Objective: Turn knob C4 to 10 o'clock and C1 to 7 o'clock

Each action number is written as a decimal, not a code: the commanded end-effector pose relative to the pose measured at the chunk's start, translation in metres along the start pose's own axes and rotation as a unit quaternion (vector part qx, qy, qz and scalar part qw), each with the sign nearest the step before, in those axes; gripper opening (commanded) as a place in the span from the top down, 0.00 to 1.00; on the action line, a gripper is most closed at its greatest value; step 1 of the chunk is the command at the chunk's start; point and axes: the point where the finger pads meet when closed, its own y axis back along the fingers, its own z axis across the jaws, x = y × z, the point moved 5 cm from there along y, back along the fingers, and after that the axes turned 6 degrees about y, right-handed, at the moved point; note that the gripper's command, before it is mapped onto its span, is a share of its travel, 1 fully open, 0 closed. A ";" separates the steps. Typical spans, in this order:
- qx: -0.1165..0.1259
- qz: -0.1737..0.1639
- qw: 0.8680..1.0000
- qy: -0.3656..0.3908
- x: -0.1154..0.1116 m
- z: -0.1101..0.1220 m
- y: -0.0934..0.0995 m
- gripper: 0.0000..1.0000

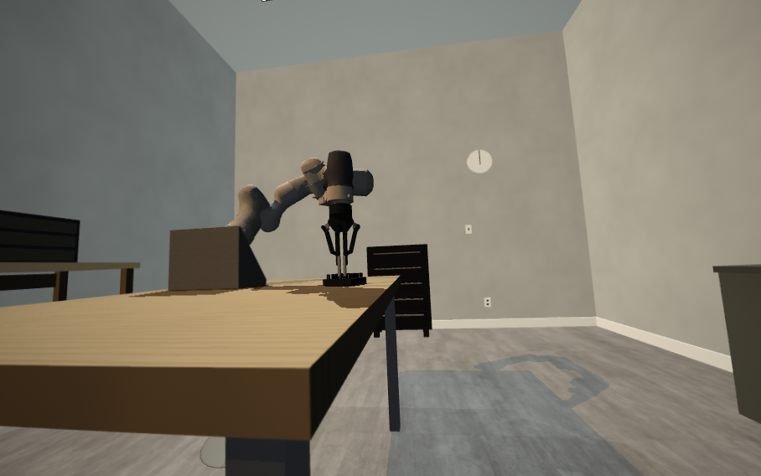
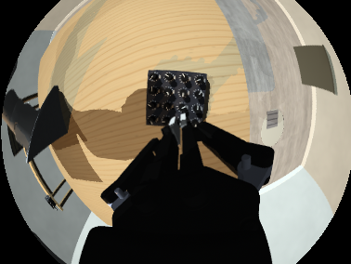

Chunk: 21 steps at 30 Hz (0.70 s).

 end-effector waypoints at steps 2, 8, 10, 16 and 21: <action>-0.001 -0.002 0.996 0.086 0.000 -0.001 -0.002 0.95; -0.001 -0.002 0.992 0.123 0.000 -0.001 -0.002 0.95; -0.001 -0.002 0.991 0.137 0.000 -0.001 -0.002 0.95; -0.001 -0.002 0.982 0.188 0.000 -0.001 -0.002 0.95; -0.001 -0.002 0.974 0.225 0.000 -0.001 -0.002 0.95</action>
